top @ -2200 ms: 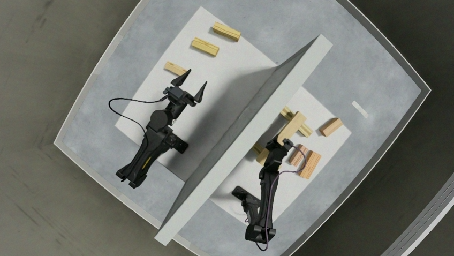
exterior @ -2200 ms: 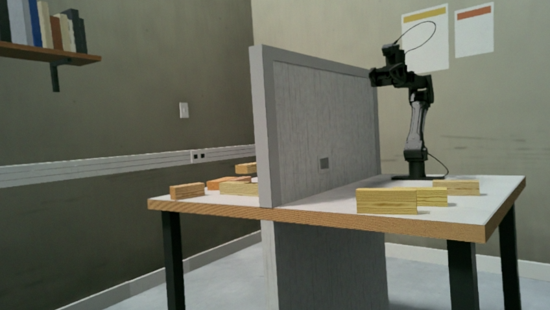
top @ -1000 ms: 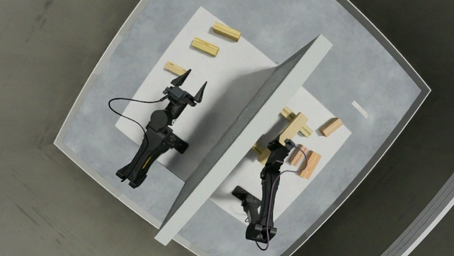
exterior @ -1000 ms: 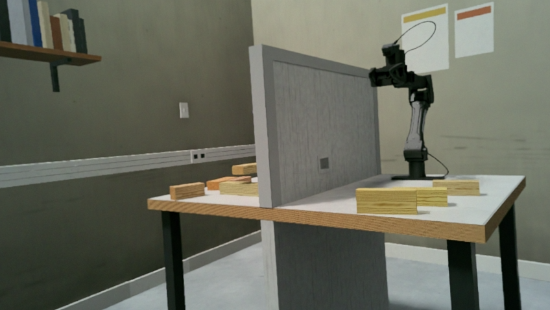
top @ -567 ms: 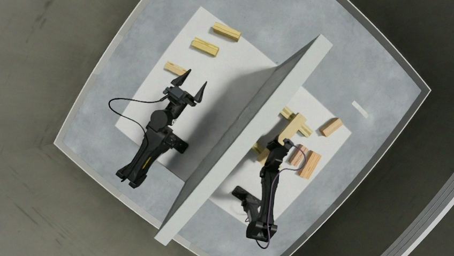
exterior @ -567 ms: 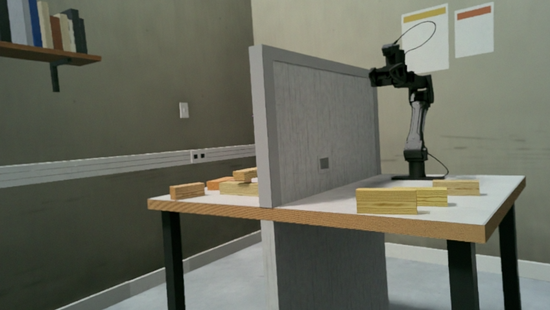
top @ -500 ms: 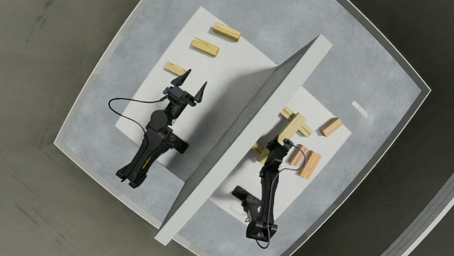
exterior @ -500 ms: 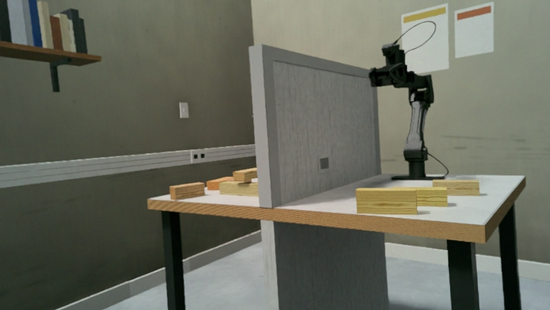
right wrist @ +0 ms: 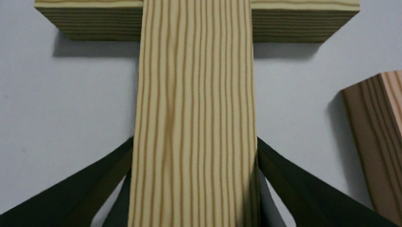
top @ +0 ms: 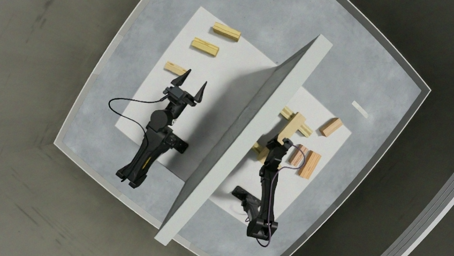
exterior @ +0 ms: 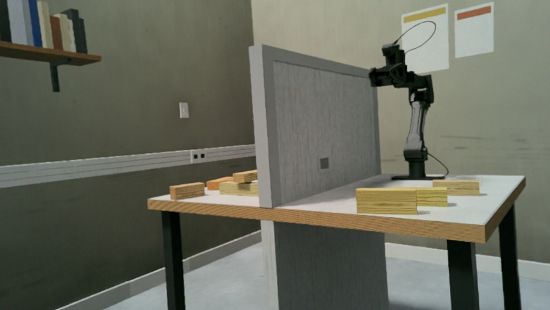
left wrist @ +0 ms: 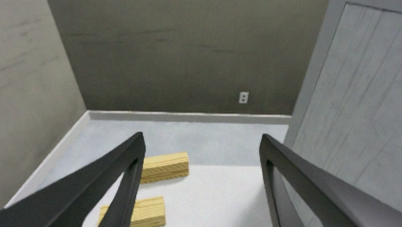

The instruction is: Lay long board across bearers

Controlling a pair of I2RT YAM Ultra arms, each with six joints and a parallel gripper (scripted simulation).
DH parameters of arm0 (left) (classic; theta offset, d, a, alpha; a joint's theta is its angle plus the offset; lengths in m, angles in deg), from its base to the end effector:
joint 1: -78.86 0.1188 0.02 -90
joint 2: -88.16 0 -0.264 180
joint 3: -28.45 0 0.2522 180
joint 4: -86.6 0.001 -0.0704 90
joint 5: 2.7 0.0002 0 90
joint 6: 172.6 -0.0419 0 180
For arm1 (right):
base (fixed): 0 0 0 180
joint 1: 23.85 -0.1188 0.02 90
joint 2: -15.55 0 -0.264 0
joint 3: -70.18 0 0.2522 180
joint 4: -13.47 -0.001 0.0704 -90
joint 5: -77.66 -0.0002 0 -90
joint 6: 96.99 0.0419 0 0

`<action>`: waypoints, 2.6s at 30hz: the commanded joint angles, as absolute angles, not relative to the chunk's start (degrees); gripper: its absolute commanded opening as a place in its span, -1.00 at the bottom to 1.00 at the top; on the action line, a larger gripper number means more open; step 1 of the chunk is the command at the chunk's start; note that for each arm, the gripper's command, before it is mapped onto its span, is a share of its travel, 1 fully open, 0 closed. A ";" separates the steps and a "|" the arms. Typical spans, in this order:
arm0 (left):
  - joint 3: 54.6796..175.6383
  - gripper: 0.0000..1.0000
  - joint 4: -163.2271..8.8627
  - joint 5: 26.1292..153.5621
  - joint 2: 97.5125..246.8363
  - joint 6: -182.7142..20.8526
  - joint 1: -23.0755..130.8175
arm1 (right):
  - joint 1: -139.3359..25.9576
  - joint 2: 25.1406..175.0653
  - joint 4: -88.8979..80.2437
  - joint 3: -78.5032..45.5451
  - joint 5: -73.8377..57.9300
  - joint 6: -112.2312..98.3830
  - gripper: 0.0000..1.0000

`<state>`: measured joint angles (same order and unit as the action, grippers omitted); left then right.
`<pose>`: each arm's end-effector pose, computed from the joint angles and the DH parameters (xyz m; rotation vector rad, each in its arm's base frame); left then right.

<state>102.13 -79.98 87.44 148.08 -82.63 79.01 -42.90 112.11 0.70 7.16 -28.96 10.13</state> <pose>0.2449 0.0015 0.4077 0.0003 1.5649 0.0006 0.3217 0.0995 0.1617 0.0973 2.3345 -0.0336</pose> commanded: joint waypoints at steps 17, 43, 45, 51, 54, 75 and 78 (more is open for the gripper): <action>104.54 0.48 -79.03 86.98 147.95 -82.91 78.22 | -42.81 112.49 7.11 5.75 -30.08 10.46 0.48; 104.54 0.48 -79.03 86.98 147.95 -82.91 78.22 | -44.64 106.47 0.83 9.93 -31.18 11.76 0.48; 104.54 0.48 -79.03 86.98 147.95 -82.91 78.22 | -45.18 104.41 -0.66 10.28 -31.53 12.12 0.48; 104.54 0.48 -79.03 86.98 147.95 -82.91 78.22 | -46.86 98.58 -5.83 11.53 -32.80 13.34 0.48; 104.54 0.48 -79.03 86.98 147.95 -82.91 78.22 | -47.52 96.09 -7.01 12.38 -33.12 13.72 0.48; 104.69 0.48 -78.95 87.35 148.15 -82.87 78.80 | -42.92 91.99 -1.22 8.00 -28.99 7.98 0.48; 104.89 0.48 -78.90 87.24 148.31 -82.80 78.67 | -40.13 90.47 -3.98 6.32 -24.87 4.86 0.48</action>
<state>102.13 -79.94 87.38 148.08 -82.63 78.96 -42.15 92.96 -2.73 8.60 -28.24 8.45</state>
